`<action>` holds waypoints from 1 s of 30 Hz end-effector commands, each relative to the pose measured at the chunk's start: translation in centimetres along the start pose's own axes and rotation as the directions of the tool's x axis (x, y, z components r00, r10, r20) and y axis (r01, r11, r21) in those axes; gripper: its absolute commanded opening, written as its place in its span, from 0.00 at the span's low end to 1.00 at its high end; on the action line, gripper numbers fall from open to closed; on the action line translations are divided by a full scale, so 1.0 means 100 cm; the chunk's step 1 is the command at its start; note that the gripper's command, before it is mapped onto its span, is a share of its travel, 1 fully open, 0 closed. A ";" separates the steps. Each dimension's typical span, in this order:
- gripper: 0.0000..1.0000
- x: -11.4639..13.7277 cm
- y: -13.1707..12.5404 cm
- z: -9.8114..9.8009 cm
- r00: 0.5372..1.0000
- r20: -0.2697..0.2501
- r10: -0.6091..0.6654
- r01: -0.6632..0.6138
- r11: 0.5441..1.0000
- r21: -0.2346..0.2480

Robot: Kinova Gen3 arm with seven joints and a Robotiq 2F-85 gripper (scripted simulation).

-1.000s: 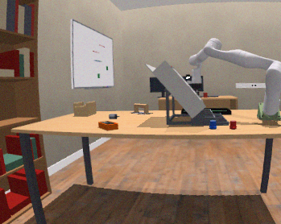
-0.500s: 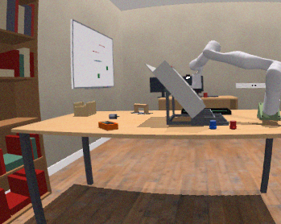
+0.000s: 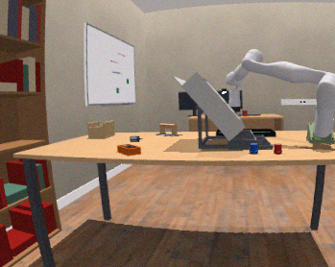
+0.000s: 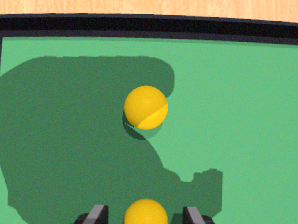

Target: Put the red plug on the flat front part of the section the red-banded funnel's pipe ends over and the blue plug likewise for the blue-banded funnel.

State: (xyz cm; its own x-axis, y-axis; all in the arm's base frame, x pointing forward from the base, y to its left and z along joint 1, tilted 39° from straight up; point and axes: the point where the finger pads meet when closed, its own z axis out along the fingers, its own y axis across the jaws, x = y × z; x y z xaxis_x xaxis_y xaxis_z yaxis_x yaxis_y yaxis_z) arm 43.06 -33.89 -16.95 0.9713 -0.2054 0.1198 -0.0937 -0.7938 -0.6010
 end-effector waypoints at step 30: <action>0.50 0.001 0.000 0.007 1.000 -0.002 0.000 0.000 1.000 -0.002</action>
State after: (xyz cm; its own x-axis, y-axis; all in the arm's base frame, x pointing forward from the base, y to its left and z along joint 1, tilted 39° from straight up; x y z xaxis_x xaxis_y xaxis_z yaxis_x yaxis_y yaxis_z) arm 43.29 -33.35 -17.60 0.9713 -0.2054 0.1201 -0.0937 -0.7942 -0.6004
